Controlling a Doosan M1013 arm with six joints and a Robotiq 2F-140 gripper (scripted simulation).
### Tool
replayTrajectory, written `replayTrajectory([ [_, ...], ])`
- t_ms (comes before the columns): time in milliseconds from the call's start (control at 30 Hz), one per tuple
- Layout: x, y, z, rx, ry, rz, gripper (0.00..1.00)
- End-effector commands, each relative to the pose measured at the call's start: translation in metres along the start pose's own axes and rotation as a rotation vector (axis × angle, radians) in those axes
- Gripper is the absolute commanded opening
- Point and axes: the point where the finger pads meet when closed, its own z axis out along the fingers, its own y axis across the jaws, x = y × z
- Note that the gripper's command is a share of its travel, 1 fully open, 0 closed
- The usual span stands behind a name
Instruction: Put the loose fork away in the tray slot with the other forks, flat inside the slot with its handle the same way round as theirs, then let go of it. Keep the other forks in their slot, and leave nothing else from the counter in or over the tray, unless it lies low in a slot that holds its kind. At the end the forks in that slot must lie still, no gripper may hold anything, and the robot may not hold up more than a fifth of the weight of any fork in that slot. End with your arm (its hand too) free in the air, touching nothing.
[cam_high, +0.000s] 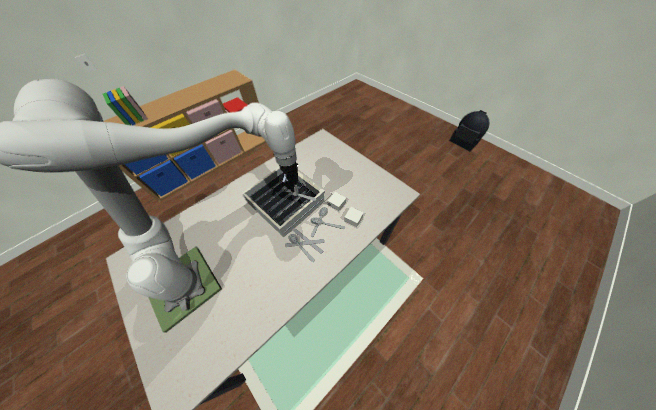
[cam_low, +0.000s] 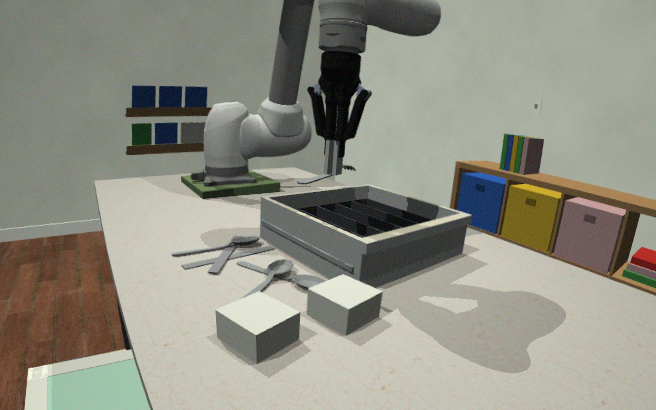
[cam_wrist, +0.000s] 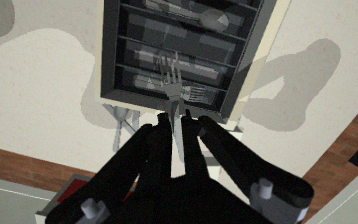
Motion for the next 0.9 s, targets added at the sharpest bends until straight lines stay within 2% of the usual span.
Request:
replayTrajectory([
  [0,0.0,0.0,-0.0001,0.0,0.0,0.023,0.01],
  [100,0.0,0.0,-0.0001,0.0,0.0,0.111,0.01],
  [233,-0.0002,0.0,-0.0002,0.0,0.0,0.354,0.01],
  [300,-0.0002,0.0,-0.0002,0.0,0.0,0.354,0.01],
  [400,-0.0003,0.0001,-0.0002,0.0,0.001,0.609,0.01],
  [800,-0.0009,0.0002,-0.0003,-0.005,0.025,1.255,0.01],
  [867,-0.0009,0.0002,-0.0003,-0.005,0.025,1.255,0.01],
])
